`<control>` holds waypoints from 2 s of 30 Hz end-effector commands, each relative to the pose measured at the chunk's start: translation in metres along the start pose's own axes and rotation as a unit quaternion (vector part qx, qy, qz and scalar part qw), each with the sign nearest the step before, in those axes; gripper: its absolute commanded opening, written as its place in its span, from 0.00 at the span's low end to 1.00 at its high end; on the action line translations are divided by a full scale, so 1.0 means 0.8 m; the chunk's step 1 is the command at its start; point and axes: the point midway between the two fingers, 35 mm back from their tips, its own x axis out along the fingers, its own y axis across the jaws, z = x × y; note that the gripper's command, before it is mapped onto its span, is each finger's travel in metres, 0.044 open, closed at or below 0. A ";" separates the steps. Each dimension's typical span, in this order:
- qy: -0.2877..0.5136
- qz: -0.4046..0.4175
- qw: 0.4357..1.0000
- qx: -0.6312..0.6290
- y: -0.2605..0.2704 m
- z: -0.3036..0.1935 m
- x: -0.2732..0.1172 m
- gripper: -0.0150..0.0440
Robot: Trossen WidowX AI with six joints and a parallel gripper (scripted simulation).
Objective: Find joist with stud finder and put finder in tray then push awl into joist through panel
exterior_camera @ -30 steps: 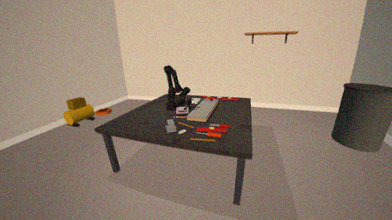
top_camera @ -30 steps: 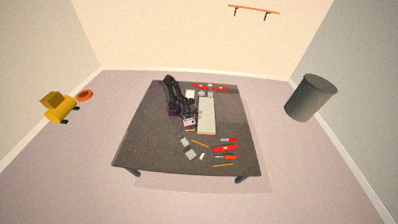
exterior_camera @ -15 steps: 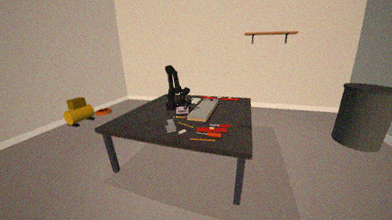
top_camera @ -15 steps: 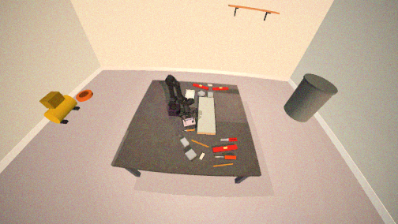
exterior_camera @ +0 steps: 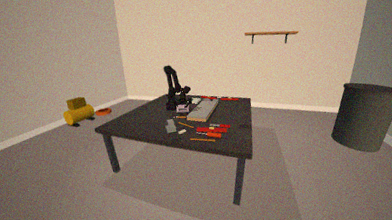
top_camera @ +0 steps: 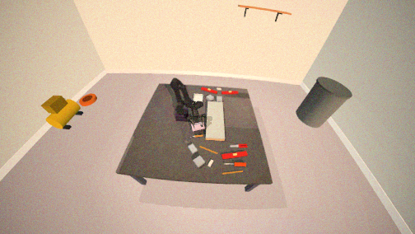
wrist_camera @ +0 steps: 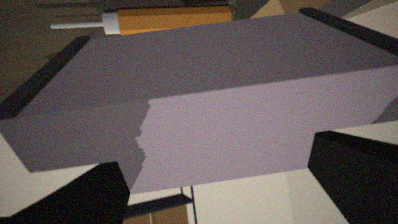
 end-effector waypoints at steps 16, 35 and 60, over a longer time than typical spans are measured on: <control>0.004 0.001 1.000 0.003 -0.004 0.006 0.005 0.25; 0.001 0.000 1.000 0.001 -0.003 0.018 0.010 0.25; -0.002 0.005 1.000 -0.001 0.004 0.027 0.013 0.25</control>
